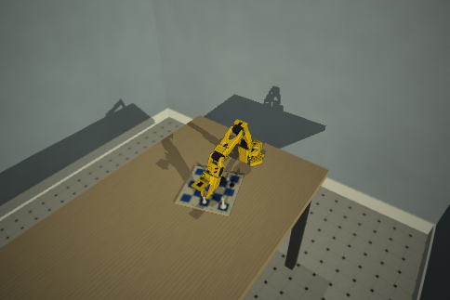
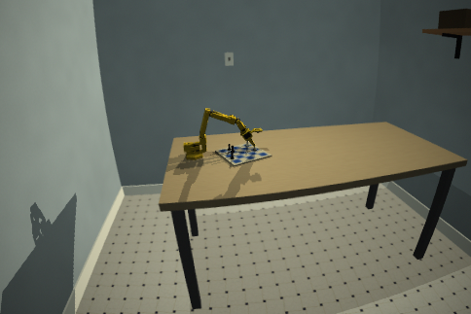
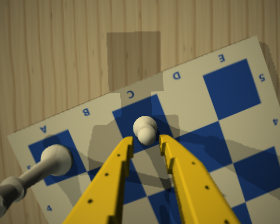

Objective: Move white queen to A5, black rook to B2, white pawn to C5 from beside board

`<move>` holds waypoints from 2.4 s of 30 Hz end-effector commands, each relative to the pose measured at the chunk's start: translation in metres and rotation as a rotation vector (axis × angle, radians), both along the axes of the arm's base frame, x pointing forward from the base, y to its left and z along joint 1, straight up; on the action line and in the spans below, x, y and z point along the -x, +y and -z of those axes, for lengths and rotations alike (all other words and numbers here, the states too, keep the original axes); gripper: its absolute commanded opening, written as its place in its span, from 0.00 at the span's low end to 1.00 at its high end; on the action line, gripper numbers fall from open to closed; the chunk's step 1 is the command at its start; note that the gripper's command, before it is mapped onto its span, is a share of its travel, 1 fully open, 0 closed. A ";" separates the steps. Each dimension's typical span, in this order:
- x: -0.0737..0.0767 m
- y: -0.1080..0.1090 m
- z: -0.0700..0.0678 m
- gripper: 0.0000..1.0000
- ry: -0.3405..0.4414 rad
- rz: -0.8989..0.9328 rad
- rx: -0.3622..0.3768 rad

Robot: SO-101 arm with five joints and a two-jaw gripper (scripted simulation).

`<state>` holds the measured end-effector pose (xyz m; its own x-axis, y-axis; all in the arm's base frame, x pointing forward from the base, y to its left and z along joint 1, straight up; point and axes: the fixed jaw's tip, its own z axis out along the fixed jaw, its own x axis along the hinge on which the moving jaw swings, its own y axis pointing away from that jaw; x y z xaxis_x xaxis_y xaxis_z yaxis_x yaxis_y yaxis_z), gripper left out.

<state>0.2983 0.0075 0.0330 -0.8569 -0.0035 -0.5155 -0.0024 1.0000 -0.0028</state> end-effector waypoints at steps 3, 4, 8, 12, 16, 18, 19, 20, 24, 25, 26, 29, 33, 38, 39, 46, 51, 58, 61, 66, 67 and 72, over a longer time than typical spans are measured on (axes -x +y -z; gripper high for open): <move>-0.001 0.003 -0.018 0.09 -0.014 -0.006 -0.003; -0.001 0.003 -0.020 0.09 -0.014 -0.006 -0.003; -0.001 0.003 -0.025 0.09 -0.014 -0.006 -0.003; -0.001 0.003 -0.033 0.09 -0.014 -0.006 -0.003; -0.001 0.003 -0.040 0.09 -0.014 -0.006 -0.003; -0.001 0.003 -0.042 0.09 -0.014 -0.006 -0.003; 0.000 0.003 -0.044 0.09 -0.014 -0.006 -0.003; 0.000 0.003 -0.045 0.09 -0.014 -0.006 -0.003; 0.000 0.003 -0.046 0.09 -0.014 -0.006 -0.003; 0.000 0.003 -0.046 0.09 -0.014 -0.006 -0.003; 0.000 0.003 -0.047 0.09 -0.014 -0.006 -0.003; 0.000 0.003 -0.047 0.09 -0.014 -0.006 -0.003; 0.000 0.003 -0.048 0.09 -0.014 -0.008 -0.003; 0.008 0.021 -0.050 0.12 0.007 -0.073 -0.001; 0.008 0.021 -0.050 0.12 0.007 -0.073 -0.001; 0.046 0.077 -0.058 0.20 0.080 -0.302 0.016; 0.098 0.119 -0.065 0.29 0.155 -0.551 0.051; 0.145 0.139 -0.069 0.37 0.212 -0.752 0.093; 0.161 0.143 -0.070 0.39 0.230 -0.818 0.110; 0.167 0.144 -0.071 0.40 0.238 -0.845 0.117; 0.167 0.144 -0.071 0.40 0.238 -0.845 0.117; 0.167 0.144 -0.071 0.40 0.238 -0.845 0.117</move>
